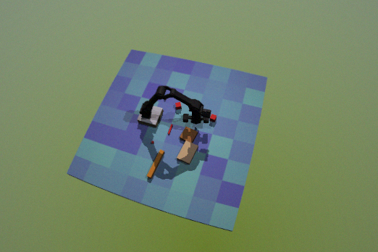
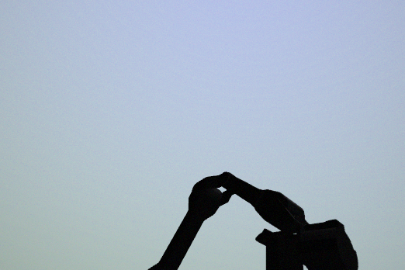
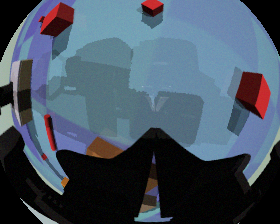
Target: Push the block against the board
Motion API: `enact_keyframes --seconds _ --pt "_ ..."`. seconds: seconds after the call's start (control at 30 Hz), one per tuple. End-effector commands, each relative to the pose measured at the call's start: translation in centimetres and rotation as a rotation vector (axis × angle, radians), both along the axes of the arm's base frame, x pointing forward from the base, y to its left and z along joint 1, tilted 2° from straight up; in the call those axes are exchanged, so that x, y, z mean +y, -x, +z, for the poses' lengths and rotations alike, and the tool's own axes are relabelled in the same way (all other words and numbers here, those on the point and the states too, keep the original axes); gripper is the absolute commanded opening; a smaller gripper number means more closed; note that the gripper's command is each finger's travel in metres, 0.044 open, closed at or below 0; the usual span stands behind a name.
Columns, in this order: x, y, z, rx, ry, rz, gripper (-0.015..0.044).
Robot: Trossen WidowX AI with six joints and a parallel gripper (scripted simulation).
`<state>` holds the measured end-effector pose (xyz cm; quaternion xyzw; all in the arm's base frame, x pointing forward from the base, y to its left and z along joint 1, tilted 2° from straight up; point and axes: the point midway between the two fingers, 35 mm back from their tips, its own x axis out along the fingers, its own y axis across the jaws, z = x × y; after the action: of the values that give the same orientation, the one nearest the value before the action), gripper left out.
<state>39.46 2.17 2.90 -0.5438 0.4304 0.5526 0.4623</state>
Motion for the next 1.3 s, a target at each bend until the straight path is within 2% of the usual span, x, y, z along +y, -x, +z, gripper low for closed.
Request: enact_keyframes --seconds 0.0,0.23,1.27 --pt "-0.2 -0.3 3.7 -0.029 0.004 -0.001 0.0" --pt "-0.6 -0.1 3.7 -0.027 0.002 -0.052 0.0" --pt "-8.0 5.8 3.4 0.02 -0.024 -1.119 0.0"
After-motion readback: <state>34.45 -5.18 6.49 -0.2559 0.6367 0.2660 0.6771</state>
